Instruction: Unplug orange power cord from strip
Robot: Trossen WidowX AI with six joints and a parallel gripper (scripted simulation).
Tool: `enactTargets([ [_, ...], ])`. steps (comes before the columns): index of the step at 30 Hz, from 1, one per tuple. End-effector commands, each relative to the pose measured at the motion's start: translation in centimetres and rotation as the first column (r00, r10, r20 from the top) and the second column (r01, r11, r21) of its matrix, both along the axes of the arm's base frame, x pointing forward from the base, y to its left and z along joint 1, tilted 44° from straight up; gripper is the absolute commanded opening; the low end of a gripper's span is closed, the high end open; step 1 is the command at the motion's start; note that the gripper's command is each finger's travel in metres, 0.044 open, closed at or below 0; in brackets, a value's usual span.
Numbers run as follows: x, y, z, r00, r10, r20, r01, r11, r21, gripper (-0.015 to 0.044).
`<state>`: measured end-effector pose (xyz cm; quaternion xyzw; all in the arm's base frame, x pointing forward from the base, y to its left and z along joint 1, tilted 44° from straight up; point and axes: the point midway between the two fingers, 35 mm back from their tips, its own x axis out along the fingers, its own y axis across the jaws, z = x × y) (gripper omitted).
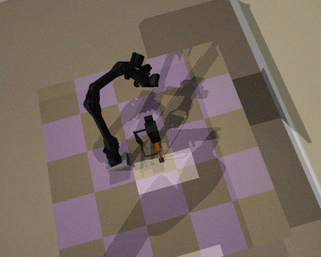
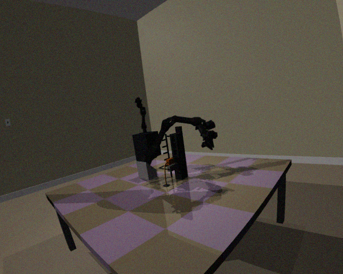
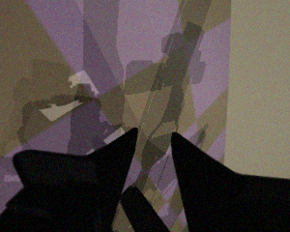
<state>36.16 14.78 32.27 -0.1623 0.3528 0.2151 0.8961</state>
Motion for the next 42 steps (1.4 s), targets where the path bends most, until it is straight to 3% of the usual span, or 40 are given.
enactTargets([
  [1,2.3,-5.1,-4.6,0.964,-0.196,-0.180,0.210,0.976,0.061,0.0160],
  [10,3.0,-16.8,-14.2,0.649,-0.513,-0.562,0.674,0.730,0.112,0.0160],
  [15,0.8,-23.1,-19.1,0.357,-0.561,-0.746,0.883,0.465,0.073,0.0160],
  [19,-2.1,-27.4,-22.7,0.098,-0.496,-0.863,0.979,0.201,-0.005,0.0160],
  [25,-6.8,-29.7,-26.1,-0.202,-0.277,-0.940,0.979,-0.076,-0.188,0.0160],
  [30,-11.6,-29.6,-28.0,-0.444,0.065,-0.893,0.854,-0.271,-0.444,0.0160],
  [33,-12.5,-29.5,-28.2,-0.478,0.142,-0.867,0.815,-0.296,-0.499,0.0160],
  [42,-12.4,-29.5,-28.2,-0.478,0.142,-0.867,0.815,-0.296,-0.498,0.0160],
])
